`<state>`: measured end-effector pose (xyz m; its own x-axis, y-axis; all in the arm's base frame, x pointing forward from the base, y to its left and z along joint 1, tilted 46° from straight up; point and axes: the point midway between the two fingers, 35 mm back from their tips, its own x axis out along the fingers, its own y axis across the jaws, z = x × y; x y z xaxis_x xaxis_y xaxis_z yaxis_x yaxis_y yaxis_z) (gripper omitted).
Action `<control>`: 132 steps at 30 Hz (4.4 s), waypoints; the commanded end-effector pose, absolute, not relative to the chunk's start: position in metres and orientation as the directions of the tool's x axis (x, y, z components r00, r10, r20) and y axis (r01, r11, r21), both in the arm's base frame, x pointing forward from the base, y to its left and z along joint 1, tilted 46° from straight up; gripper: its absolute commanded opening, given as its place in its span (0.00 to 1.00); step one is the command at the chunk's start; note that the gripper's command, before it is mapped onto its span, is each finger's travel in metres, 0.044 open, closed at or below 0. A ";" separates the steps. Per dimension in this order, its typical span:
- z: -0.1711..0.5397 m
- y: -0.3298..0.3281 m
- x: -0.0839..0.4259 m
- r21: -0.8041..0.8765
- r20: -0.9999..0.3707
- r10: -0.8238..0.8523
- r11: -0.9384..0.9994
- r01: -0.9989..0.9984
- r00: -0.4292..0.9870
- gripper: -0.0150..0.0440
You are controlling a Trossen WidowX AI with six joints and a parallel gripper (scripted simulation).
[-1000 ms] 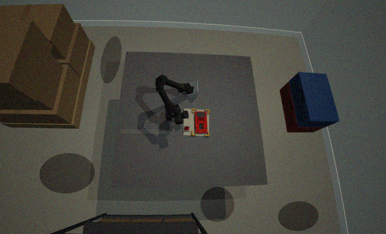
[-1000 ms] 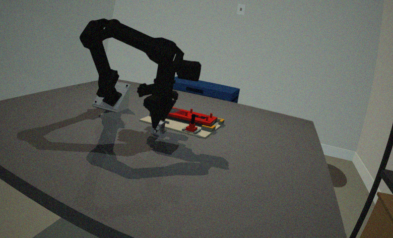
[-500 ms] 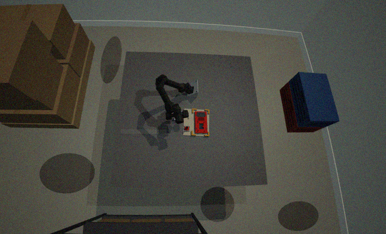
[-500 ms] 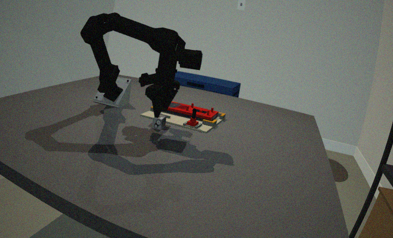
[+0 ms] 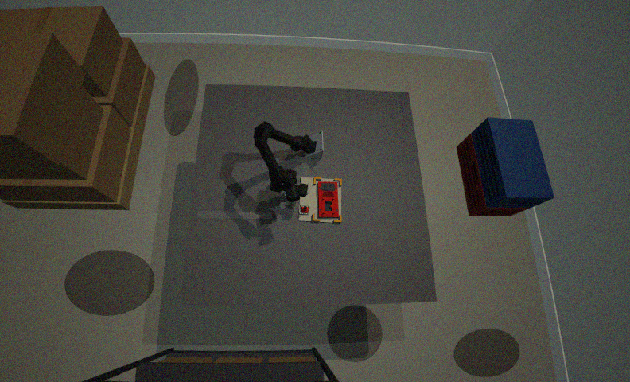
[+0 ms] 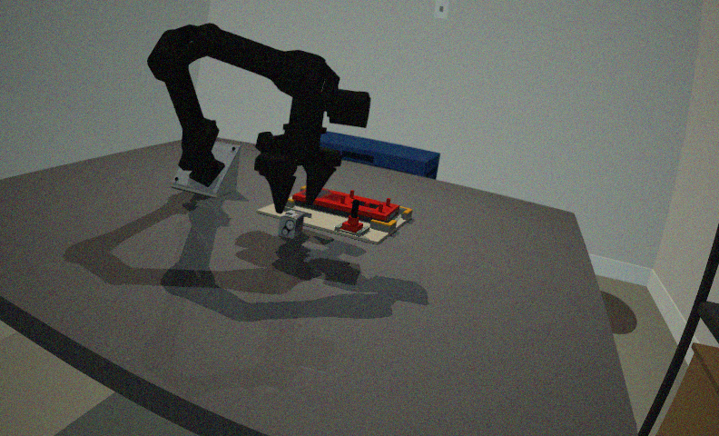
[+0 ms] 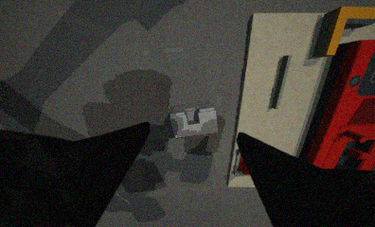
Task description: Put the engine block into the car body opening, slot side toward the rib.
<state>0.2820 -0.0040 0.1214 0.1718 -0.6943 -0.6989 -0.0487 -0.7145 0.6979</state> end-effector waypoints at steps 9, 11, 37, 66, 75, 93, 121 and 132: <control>0.123 -0.002 0.281 0.586 -0.700 -0.694 -0.694 -0.418 0.170 1.00; 0.124 -0.002 0.281 0.557 -0.700 -0.694 -0.679 -0.478 0.170 1.00; 0.128 0.002 0.280 -0.002 -0.701 -0.693 -0.235 -0.972 0.168 1.00; 0.133 0.007 0.279 -0.599 -0.703 -0.692 0.450 -0.662 0.166 1.00; 0.135 0.008 0.278 -0.687 -0.703 -0.691 0.602 -0.407 0.166 1.00; 0.124 -0.001 0.279 -0.710 -0.703 -0.692 0.666 -0.230 0.166 1.00; 0.097 -0.028 0.285 -0.711 -0.702 -0.693 0.665 -0.229 0.166 0.91; 0.097 -0.028 0.285 -0.711 -0.702 -0.693 0.665 -0.229 0.166 0.59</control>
